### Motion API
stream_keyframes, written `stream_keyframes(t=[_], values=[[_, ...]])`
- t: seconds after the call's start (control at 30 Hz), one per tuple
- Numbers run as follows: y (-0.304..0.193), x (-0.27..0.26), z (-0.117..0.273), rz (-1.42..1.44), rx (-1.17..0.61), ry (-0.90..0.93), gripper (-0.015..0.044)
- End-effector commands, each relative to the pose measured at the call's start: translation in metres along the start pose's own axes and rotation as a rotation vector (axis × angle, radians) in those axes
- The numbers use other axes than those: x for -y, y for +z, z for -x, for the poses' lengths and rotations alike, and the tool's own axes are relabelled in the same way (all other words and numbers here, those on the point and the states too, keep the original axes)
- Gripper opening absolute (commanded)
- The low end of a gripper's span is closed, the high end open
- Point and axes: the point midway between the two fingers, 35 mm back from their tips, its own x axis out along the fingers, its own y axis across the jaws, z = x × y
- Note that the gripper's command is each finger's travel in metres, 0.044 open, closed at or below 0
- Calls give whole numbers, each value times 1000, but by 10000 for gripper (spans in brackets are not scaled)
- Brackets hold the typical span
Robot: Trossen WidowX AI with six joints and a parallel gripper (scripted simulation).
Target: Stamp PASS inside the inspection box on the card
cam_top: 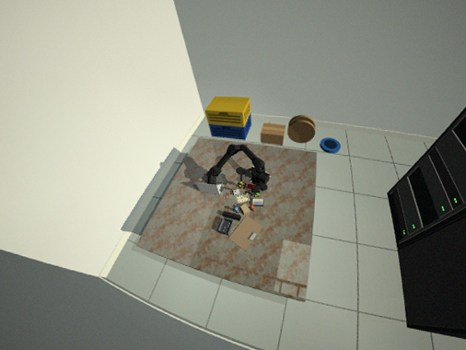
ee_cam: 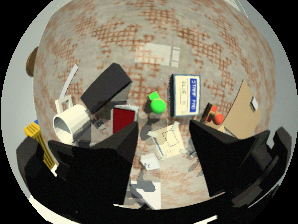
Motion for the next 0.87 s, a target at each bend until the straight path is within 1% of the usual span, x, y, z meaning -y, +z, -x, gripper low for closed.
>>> stream_keyframes(t=[0.0,0.83], values=[[-2,-3,14,8,-14,0,252],[-2,-4,14,4,-8,5,252]])
